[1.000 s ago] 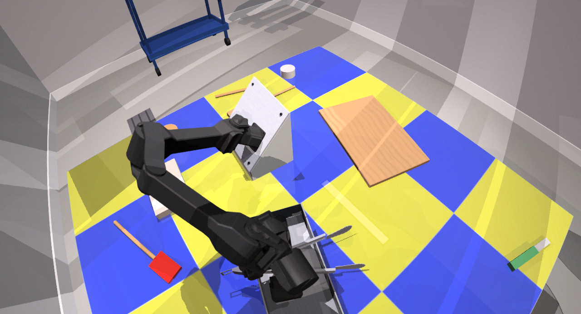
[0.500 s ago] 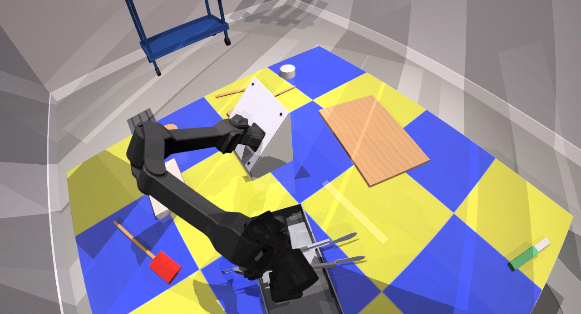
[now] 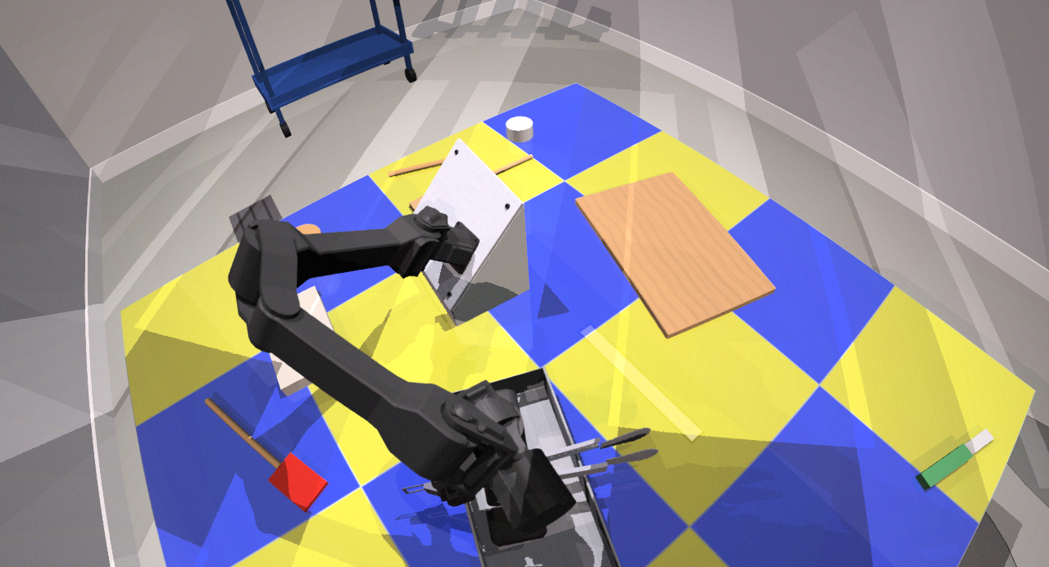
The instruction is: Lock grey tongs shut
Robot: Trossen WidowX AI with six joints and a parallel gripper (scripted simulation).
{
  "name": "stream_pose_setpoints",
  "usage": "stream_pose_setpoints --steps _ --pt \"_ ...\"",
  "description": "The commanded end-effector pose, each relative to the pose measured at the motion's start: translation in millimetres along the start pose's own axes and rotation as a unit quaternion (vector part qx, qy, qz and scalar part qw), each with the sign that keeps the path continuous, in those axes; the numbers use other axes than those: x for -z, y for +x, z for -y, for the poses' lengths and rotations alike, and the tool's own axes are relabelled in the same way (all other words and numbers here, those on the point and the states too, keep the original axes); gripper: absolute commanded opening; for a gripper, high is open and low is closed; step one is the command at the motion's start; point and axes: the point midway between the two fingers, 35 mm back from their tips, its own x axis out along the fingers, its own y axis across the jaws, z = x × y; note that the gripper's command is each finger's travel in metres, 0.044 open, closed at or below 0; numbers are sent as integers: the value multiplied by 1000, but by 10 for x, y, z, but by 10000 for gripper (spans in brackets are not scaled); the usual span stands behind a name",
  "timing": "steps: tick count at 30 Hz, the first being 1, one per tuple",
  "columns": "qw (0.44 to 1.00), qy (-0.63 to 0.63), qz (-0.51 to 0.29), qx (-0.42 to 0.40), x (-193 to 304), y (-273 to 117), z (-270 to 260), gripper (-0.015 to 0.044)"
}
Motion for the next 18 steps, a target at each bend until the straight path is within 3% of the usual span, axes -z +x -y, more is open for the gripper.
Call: stream_pose_setpoints --steps 1,6,12,18 --pt "1000 2 0 0 0 -1 -2 48" --pt "1000 2 0 0 0 -1 -2 15" --pt "1000 2 0 0 0 -1 -2 -143" --pt "1000 1 -1 0 12 -73 -14 -150"
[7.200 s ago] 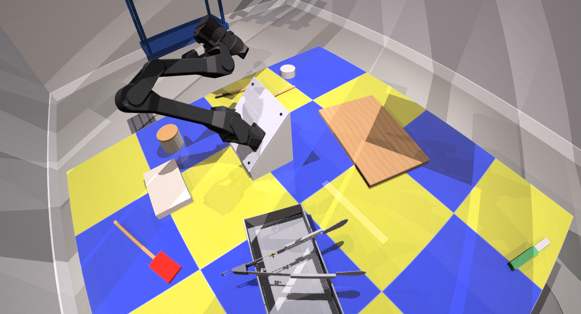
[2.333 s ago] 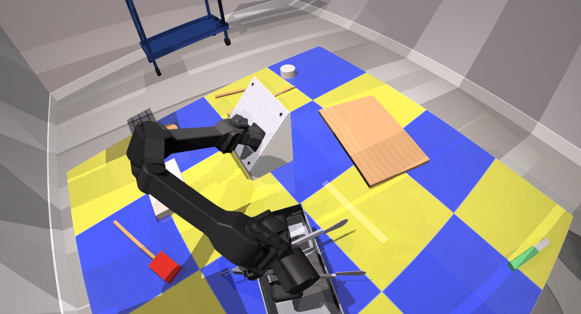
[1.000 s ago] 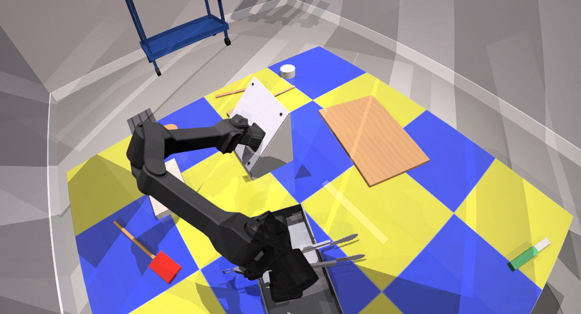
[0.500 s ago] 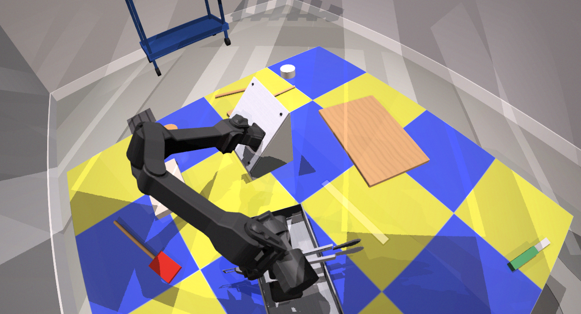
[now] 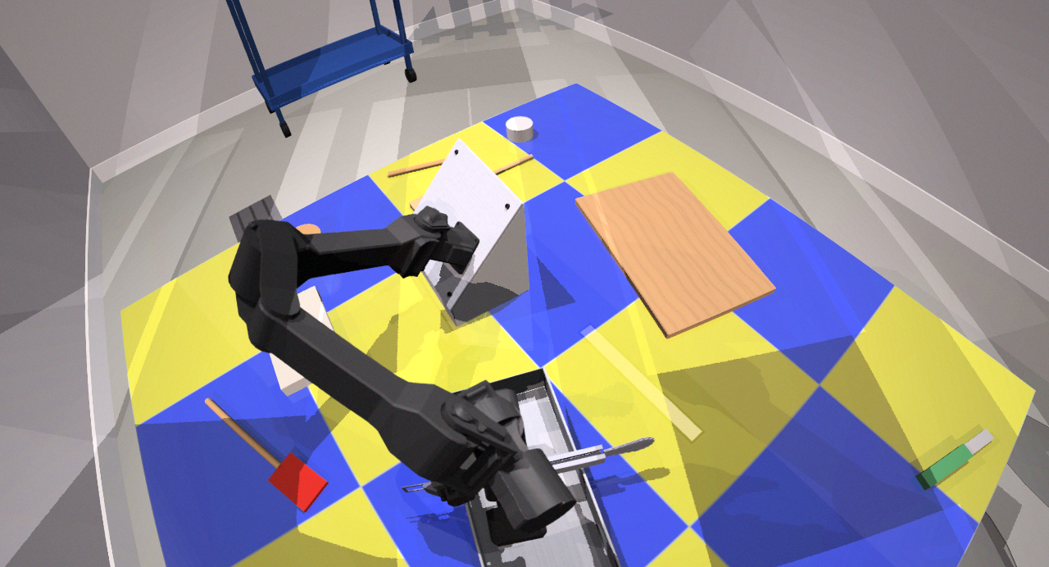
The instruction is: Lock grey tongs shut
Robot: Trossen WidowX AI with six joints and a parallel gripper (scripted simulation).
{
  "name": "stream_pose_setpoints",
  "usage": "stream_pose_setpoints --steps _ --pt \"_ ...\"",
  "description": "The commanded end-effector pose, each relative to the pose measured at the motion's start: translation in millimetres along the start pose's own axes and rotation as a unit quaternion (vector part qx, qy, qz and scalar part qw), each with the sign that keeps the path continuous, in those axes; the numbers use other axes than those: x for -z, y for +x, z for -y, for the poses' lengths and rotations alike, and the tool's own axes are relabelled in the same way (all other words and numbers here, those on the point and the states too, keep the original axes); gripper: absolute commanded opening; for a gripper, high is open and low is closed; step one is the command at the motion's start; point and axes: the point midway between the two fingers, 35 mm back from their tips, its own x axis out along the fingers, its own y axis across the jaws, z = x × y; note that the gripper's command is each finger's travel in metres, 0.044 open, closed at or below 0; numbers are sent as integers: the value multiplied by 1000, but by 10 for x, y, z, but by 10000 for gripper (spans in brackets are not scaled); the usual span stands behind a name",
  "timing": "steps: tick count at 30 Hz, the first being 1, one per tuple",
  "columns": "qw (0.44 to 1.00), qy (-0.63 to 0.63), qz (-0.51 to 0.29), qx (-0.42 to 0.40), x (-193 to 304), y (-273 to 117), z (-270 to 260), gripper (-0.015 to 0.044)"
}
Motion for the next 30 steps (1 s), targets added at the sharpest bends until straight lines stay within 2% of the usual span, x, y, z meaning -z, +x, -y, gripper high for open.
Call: stream_pose_setpoints --steps 1,7,10,23,30 --pt "1000 1 -2 -1 27 -146 -25 -150" --pt "1000 -1 -3 1 49 -998 -29 -150" --pt "1000 -2 0 0 22 -1235 2 -150" --pt "1000 -2 0 0 20 -1251 5 -150" --pt "996 -90 1 0 105 -1235 7 -150"
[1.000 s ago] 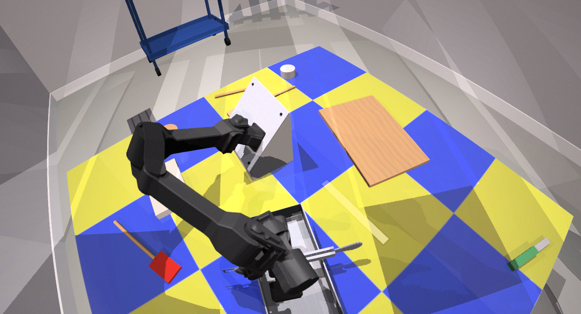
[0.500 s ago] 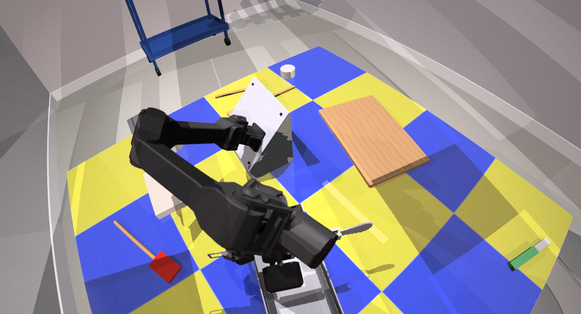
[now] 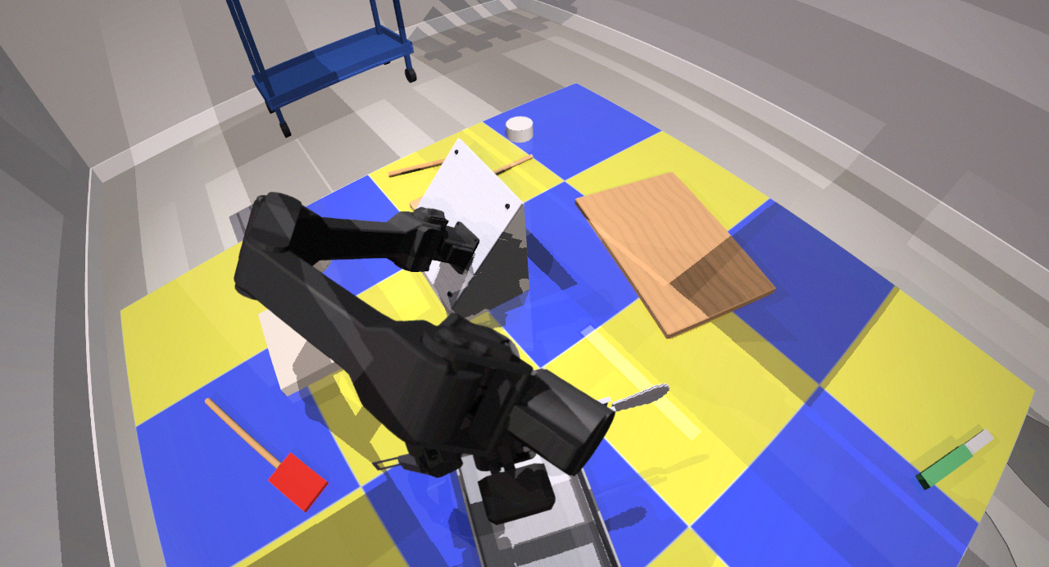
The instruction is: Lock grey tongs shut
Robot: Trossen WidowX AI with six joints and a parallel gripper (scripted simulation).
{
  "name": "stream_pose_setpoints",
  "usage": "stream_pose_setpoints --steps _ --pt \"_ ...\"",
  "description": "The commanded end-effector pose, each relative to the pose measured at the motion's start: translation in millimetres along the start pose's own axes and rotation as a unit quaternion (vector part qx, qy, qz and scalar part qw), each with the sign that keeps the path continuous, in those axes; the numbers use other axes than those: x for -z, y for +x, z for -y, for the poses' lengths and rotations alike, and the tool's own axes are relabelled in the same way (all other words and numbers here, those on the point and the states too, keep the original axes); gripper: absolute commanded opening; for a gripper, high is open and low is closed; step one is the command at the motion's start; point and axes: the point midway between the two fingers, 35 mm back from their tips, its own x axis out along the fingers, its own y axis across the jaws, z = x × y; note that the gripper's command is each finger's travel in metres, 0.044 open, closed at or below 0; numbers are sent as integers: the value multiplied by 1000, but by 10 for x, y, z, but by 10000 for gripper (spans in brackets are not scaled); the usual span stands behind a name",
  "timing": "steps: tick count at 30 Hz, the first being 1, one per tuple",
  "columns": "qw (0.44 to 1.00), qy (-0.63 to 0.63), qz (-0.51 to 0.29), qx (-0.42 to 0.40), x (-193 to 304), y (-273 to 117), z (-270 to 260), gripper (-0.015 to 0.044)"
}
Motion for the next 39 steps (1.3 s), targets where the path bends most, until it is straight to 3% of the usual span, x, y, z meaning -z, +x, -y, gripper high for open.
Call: stream_pose_setpoints --steps 1,19,39 --pt "998 -66 -4 -2 95 -19 -1 -150" --pt "916 -402 -9 -6 451 -61 -8 -150" --pt "698 -716 -10 -14 848 -104 23 -150"
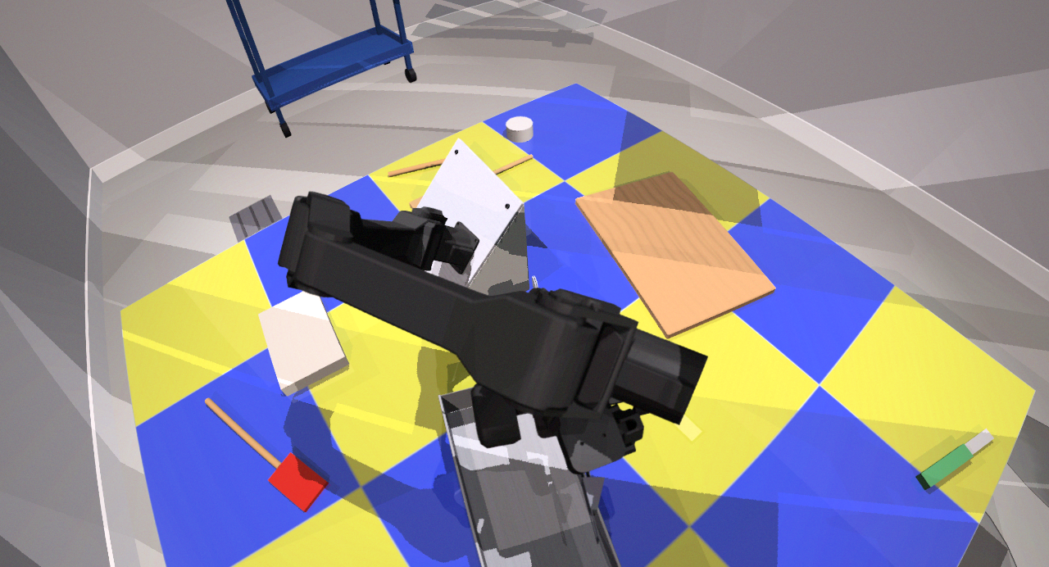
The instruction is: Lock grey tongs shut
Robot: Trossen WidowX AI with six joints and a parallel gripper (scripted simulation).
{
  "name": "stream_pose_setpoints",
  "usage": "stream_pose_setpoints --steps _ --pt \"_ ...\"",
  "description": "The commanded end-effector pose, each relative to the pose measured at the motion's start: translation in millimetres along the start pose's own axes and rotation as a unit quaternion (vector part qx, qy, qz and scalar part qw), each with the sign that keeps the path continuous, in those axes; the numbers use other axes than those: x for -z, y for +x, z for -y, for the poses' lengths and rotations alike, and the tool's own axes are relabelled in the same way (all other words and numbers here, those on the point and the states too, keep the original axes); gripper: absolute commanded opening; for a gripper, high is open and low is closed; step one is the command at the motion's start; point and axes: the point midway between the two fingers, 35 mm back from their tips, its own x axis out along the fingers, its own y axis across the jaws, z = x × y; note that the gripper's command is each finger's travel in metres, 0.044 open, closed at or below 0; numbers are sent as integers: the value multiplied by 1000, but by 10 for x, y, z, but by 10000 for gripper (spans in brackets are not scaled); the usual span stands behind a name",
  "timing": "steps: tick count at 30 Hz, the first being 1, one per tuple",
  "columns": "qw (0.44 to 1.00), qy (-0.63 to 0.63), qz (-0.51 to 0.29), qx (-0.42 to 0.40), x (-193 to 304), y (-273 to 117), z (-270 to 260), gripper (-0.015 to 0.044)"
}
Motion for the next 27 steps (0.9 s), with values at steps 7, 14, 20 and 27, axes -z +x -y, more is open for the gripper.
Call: stream_pose_setpoints --steps 7,14,20,27 --pt "981 -193 2 -7 47 -39 -221 -150" --pt "946 -323 3 -7 87 -42 -356 -150" --pt "903 -430 4 -8 123 -48 -468 -150" --pt "837 -547 5 -8 171 -53 -598 -150"
